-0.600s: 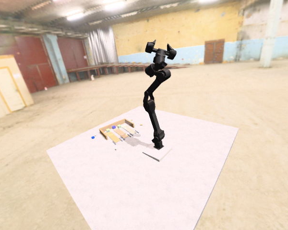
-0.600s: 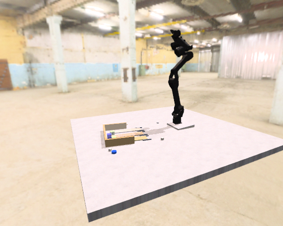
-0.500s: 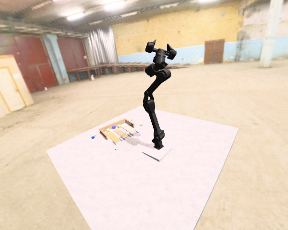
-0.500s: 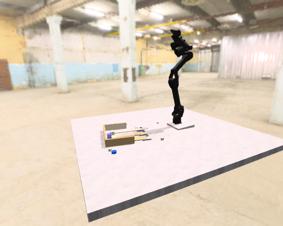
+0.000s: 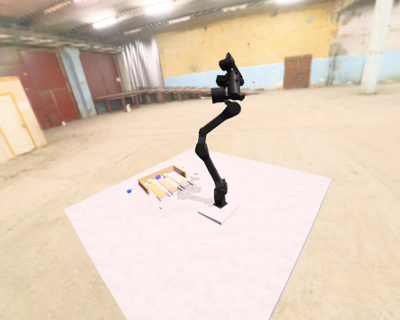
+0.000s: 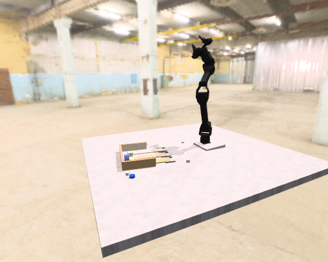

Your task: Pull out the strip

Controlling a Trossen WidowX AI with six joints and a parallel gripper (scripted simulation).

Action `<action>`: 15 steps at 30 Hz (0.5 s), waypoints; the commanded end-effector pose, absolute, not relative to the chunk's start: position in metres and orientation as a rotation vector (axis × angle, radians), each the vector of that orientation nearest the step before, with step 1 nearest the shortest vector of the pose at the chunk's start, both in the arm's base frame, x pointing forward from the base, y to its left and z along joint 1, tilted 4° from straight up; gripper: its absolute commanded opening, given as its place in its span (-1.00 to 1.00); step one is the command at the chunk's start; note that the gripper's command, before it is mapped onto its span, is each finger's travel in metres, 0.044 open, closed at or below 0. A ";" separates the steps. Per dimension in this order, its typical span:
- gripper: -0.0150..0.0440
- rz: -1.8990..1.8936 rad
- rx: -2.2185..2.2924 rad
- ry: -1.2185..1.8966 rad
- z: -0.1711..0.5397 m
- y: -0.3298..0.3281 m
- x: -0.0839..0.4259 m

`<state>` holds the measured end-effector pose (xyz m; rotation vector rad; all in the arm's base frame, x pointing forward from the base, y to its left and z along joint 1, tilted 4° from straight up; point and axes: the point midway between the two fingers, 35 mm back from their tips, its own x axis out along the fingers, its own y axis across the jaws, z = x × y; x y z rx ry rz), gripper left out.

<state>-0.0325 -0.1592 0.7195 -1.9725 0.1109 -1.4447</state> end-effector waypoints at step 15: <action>0.86 -1.148 -1.049 -0.358 0.642 -0.250 0.062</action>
